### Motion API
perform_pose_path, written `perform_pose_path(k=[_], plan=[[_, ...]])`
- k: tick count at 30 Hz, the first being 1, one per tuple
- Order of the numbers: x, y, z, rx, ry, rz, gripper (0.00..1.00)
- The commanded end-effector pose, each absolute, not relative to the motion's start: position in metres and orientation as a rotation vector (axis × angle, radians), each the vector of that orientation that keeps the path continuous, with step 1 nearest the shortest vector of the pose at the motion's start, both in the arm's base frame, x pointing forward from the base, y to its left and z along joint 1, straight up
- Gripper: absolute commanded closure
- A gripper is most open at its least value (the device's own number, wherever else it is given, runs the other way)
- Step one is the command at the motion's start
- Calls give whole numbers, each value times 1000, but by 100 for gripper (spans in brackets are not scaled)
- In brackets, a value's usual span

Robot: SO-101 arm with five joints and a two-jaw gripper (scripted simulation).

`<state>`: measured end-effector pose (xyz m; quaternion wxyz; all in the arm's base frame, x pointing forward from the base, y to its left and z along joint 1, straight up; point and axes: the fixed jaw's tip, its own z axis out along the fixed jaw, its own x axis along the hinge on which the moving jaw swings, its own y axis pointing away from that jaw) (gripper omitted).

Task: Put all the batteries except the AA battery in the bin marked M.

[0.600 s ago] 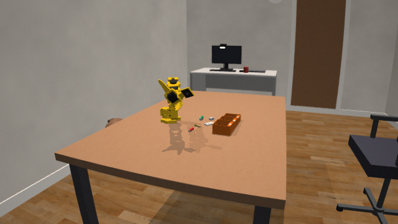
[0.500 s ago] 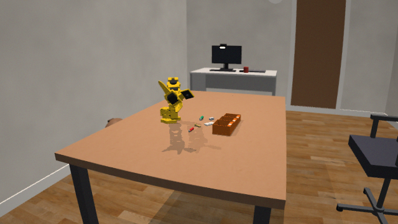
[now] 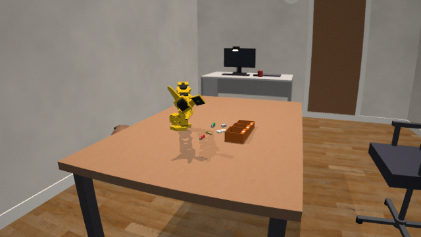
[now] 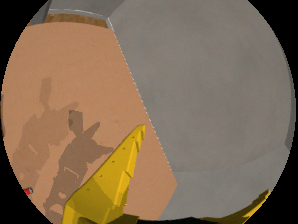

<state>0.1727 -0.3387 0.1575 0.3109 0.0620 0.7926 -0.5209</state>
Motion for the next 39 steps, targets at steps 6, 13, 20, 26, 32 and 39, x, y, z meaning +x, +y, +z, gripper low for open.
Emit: perform_pose_path(k=[6, 13, 20, 26, 32, 39], plan=[[172, -338, 160, 164, 2086, -1379, 0], [172, -338, 160, 164, 2086, -1379, 0], [172, -338, 160, 164, 2086, -1379, 0], [172, -338, 160, 164, 2086, -1379, 0], [172, -338, 160, 164, 2086, -1379, 0], [186, -311, 142, 13, 2224, -1280, 0]])
